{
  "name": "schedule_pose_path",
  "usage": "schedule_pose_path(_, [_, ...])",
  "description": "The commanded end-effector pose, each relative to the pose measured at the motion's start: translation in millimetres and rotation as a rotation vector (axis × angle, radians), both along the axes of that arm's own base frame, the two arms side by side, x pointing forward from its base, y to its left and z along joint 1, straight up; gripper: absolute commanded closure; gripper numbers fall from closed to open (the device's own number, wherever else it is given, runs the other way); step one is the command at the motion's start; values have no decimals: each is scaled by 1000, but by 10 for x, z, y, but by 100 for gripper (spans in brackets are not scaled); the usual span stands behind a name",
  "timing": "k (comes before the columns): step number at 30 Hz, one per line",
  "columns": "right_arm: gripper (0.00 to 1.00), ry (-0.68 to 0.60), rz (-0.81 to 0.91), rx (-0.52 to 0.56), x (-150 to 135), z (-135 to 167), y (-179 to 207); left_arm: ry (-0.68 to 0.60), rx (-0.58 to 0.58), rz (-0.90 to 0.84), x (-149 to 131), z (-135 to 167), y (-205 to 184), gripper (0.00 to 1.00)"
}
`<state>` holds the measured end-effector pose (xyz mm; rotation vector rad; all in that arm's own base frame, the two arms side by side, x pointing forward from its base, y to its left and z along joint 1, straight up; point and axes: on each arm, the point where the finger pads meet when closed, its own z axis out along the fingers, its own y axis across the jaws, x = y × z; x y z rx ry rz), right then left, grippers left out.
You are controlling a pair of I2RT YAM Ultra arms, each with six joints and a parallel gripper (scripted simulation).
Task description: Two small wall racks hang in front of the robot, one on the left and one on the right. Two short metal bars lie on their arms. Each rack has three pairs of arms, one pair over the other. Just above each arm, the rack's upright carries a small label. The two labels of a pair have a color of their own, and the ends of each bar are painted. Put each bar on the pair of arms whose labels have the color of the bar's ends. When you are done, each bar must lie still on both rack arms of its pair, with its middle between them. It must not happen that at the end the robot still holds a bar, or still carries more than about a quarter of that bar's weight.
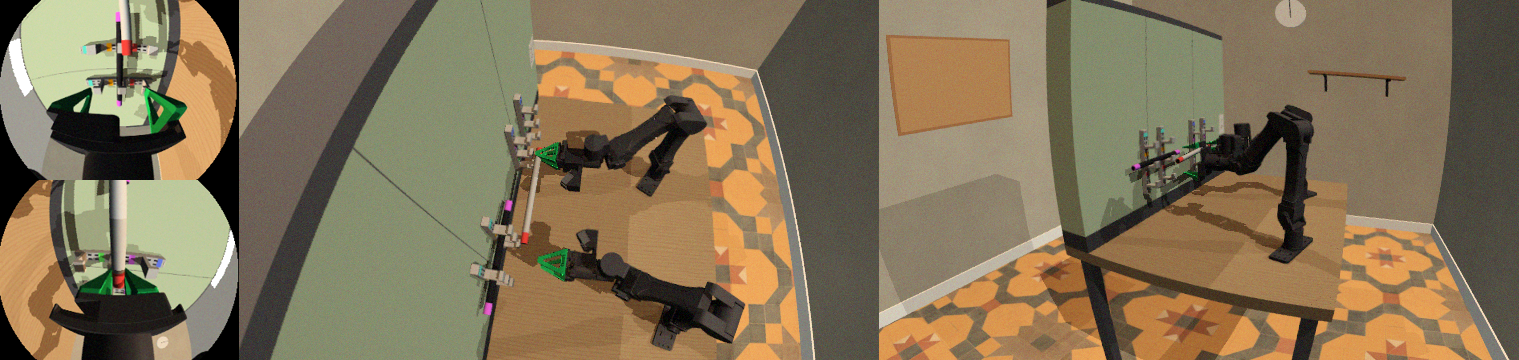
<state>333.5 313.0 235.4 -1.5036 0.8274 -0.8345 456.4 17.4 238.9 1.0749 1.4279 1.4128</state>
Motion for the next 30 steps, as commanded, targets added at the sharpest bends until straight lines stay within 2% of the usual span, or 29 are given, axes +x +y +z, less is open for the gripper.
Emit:
schedule_pose_path(1, [100,-42,-2,81,-11,312,-35,-17,-2,-2,-6,33,-31,0])
schedule_pose_path(30, [100,-42,-2,81,-30,389,-30,-17,-2,-2,33,18,-226,0])
